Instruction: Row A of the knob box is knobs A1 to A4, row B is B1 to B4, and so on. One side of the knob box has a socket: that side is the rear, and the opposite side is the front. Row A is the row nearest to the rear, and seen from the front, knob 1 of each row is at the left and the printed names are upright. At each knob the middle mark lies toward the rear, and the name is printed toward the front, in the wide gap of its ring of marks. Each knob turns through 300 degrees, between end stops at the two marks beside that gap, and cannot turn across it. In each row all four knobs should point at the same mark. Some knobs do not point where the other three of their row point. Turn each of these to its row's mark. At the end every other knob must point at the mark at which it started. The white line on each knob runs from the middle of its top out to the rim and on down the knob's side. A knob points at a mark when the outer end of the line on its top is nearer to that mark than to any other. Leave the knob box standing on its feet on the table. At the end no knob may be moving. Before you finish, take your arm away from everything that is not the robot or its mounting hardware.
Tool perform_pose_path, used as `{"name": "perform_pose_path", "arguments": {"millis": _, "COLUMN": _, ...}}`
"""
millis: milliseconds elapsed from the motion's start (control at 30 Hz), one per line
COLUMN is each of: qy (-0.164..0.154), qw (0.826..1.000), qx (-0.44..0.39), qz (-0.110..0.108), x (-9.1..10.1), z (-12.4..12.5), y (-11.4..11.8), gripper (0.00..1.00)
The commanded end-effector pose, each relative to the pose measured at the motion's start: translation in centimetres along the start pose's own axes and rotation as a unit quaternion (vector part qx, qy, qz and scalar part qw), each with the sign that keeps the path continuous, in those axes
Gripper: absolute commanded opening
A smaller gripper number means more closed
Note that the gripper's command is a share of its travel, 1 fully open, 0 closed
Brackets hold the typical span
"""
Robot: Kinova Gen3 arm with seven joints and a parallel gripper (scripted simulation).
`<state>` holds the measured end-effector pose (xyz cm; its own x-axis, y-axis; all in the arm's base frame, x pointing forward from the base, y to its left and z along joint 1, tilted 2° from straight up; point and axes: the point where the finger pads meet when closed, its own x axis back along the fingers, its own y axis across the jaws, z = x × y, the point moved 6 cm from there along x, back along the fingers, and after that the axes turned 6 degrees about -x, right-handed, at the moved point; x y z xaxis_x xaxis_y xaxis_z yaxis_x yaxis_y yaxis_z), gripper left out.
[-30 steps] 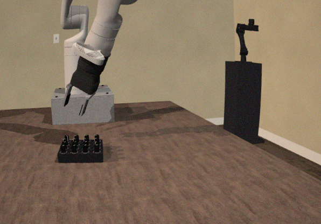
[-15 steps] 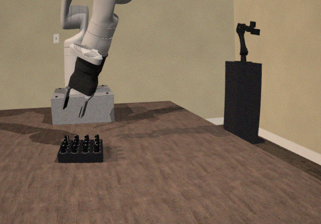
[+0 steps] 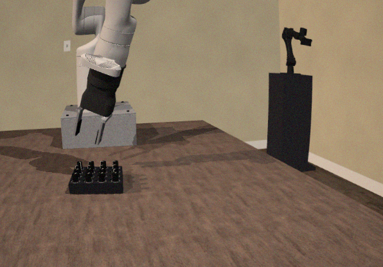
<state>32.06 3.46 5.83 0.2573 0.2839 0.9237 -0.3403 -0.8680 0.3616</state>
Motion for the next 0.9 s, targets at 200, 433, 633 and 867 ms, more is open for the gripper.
{"name": "perform_pose_path", "arguments": {"millis": 200, "qy": 0.008, "qw": 1.0, "qx": 0.009, "qz": 0.016, "x": 0.0, "z": 0.6, "y": 0.0, "gripper": 1.0}}
{"name": "perform_pose_path", "arguments": {"millis": 433, "qy": 0.016, "qw": 0.999, "qx": 0.021, "qz": 0.03, "x": 0.0, "z": 1.1, "y": -0.2, "gripper": 1.0}}
{"name": "perform_pose_path", "arguments": {"millis": 633, "qy": 0.024, "qw": 0.998, "qx": 0.032, "qz": 0.043, "x": 0.0, "z": 1.6, "y": -0.3, "gripper": 1.0}}
{"name": "perform_pose_path", "arguments": {"millis": 867, "qy": 0.024, "qw": 0.998, "qx": 0.032, "qz": 0.043, "x": 0.0, "z": 1.6, "y": -0.3, "gripper": 1.0}}
